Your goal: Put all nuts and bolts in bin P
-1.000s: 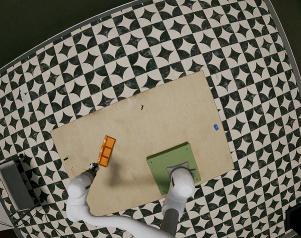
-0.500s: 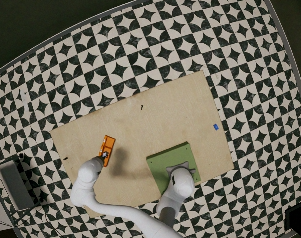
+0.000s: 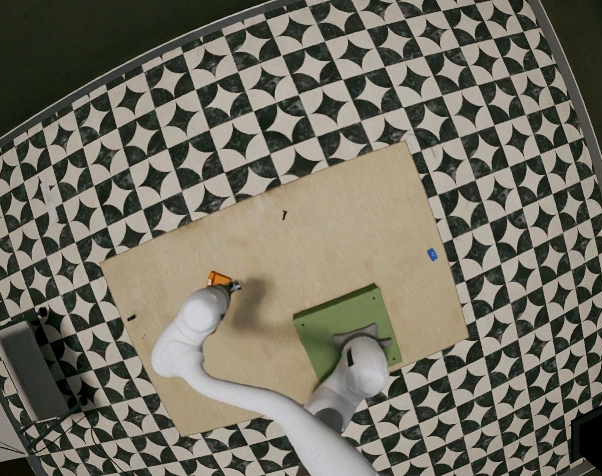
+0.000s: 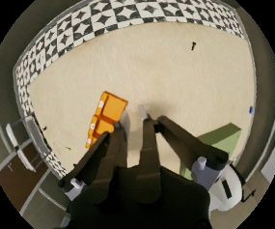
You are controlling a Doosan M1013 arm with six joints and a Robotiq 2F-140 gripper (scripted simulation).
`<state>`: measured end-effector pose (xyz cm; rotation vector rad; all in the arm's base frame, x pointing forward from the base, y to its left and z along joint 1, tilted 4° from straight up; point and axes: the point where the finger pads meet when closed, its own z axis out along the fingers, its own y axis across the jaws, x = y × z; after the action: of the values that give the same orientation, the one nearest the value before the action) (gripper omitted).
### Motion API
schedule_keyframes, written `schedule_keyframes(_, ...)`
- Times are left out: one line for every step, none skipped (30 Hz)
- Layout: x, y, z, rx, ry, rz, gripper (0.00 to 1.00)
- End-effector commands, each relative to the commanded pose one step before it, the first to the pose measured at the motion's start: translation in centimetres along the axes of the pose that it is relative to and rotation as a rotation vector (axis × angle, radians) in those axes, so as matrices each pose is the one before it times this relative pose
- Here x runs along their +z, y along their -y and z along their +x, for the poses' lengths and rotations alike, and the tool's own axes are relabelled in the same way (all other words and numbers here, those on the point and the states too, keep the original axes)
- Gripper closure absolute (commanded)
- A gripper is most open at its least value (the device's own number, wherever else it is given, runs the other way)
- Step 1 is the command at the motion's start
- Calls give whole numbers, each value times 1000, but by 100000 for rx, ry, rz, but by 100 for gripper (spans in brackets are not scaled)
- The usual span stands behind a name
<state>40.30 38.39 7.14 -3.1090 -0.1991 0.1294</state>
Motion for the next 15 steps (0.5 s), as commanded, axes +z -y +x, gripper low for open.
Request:
schedule_keyframes(501,-2418,1534,15721,-370,-66,74)
schedule_keyframes(165,-641,508,3434,9,60,74)
schedule_keyframes(165,-623,530,3599,13,44,74)
schedule_keyframes(164,-604,552,3549,5,27,74)
schedule_keyframes(164,-583,573,3462,-20,4,74)
schedule_keyframes(164,-568,595,3450,-26,1,74)
schedule_keyframes(164,-540,609,3454,-34,-6,74)
schedule_keyframes(164,-521,630,3451,-43,-12,74)
schedule_keyframes(165,-499,647,3450,-54,-20,74)
schedule_keyframes(165,-476,664,3451,-66,-28,74)
schedule_keyframes(166,-453,680,3452,-79,-37,74)
schedule_keyframes(167,-433,696,3454,-96,-46,74)
schedule_keyframes(167,-405,709,3456,-117,-61,74)
schedule_keyframes(0,0,0,0,0,0,74)
schedule_keyframes(0,0,0,0,0,0,74)
